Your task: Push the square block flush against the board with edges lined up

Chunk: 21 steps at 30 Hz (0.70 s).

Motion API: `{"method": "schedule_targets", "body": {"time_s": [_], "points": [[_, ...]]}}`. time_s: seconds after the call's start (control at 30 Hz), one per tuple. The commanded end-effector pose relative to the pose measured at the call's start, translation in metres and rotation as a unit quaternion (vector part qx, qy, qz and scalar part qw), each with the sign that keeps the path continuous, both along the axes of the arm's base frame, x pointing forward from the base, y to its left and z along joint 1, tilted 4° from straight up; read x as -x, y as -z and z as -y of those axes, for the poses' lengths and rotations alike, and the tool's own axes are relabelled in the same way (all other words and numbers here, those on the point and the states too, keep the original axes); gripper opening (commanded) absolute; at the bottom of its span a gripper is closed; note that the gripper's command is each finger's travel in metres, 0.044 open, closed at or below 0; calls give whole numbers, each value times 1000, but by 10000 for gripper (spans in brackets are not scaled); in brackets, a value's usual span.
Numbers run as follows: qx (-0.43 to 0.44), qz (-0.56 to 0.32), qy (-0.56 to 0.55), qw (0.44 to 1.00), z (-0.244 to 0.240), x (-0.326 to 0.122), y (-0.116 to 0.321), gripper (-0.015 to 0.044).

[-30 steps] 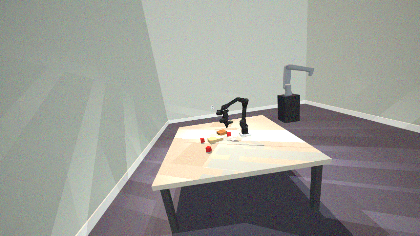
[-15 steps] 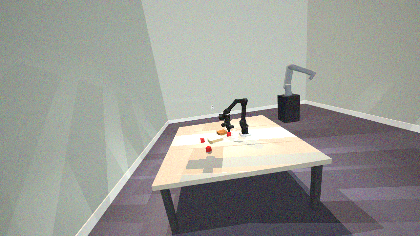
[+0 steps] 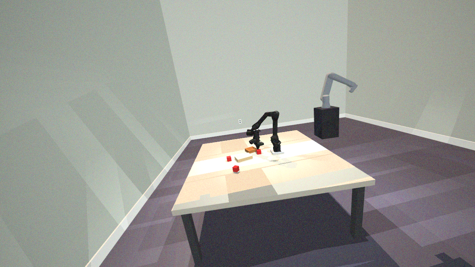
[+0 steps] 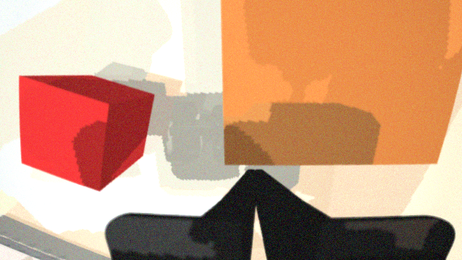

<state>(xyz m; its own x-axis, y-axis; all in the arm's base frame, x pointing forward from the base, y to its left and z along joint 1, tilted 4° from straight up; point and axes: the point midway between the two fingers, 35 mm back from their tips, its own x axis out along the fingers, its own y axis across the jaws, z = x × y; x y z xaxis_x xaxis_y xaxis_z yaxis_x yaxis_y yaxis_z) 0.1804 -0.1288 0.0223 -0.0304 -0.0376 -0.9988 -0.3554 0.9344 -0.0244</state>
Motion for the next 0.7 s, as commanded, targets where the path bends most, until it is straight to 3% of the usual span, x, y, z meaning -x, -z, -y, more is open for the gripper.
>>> {"method": "schedule_targets", "body": {"time_s": [0.0,0.67], "points": [[0,-2,1,1000,-1,-5,1,0],[0,-1,1,1000,-6,-23,1,0]]}}
